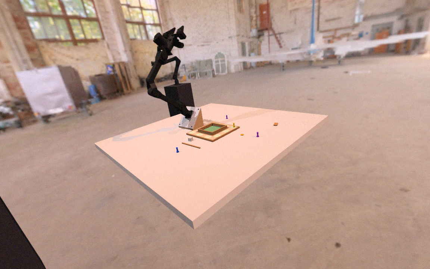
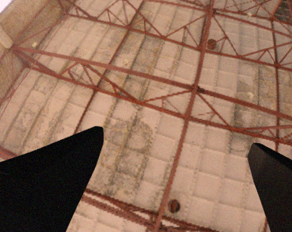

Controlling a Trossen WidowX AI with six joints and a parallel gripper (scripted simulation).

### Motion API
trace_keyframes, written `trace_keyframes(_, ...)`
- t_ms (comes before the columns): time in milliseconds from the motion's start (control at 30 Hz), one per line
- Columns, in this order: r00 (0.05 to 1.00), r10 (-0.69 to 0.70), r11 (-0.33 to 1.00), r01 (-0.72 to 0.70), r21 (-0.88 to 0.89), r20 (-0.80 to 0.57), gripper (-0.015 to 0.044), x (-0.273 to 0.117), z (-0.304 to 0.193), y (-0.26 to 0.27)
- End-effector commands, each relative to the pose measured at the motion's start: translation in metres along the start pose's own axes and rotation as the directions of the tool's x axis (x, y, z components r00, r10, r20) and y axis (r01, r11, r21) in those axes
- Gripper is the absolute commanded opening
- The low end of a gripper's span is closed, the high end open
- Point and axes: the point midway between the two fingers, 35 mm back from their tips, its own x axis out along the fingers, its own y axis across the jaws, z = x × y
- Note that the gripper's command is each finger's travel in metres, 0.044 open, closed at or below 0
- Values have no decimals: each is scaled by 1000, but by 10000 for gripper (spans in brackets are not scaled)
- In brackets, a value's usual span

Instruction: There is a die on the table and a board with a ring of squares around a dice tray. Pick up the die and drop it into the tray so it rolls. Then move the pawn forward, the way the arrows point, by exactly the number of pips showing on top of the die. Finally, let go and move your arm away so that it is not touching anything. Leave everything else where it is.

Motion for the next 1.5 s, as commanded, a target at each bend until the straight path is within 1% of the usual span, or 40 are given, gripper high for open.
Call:
trace_keyframes(0, 1000, 8, 1000, -8, 9, 3, 374, 0, 1, 3)
trace_keyframes(67, 997, 75, 994, -77, 84, 29, 321, -4, 9, 25)
trace_keyframes(133, 982, 173, 964, -184, 192, 69, 275, -11, 21, 58)
trace_keyframes(200, 957, 269, 911, -290, 294, 111, 275, -21, 33, 90)
trace_keyframes(300, 898, 403, 788, -438, 433, 175, 275, -42, 52, 136)
trace_keyframes(400, 817, 524, 621, -559, 549, 240, 275, -68, 72, 178)
trace_keyframes(500, 717, 626, 421, -641, 642, 306, 275, -99, 91, 215)
trace_keyframes(600, 601, 709, 201, -675, 710, 370, 275, -135, 111, 247)
trace_keyframes(700, 469, 769, -25, -657, 754, 434, 275, -175, 131, 275)
trace_keyframes(800, 327, 805, -239, -585, 775, 495, 275, -219, 151, 296)
trace_keyframes(900, 181, 814, -423, -464, 778, 551, 275, -264, 171, 311)
trace_keyframes(1000, 34, 797, -566, -304, 766, 602, 275, -311, 189, 318)
trace_keyframes(1100, -113, 753, -658, -112, 745, 648, 275, -359, 208, 319)
trace_keyframes(1200, -251, 684, -688, 89, 720, 685, 275, -406, 225, 313)
trace_keyframes(1300, -375, 591, -661, 282, 695, 714, 275, -451, 241, 301)
trace_keyframes(1367, -454, 512, -609, 406, 681, 729, 275, -481, 251, 288)
trace_keyframes(1467, -555, 377, -488, 562, 669, 741, 275, -523, 266, 264)
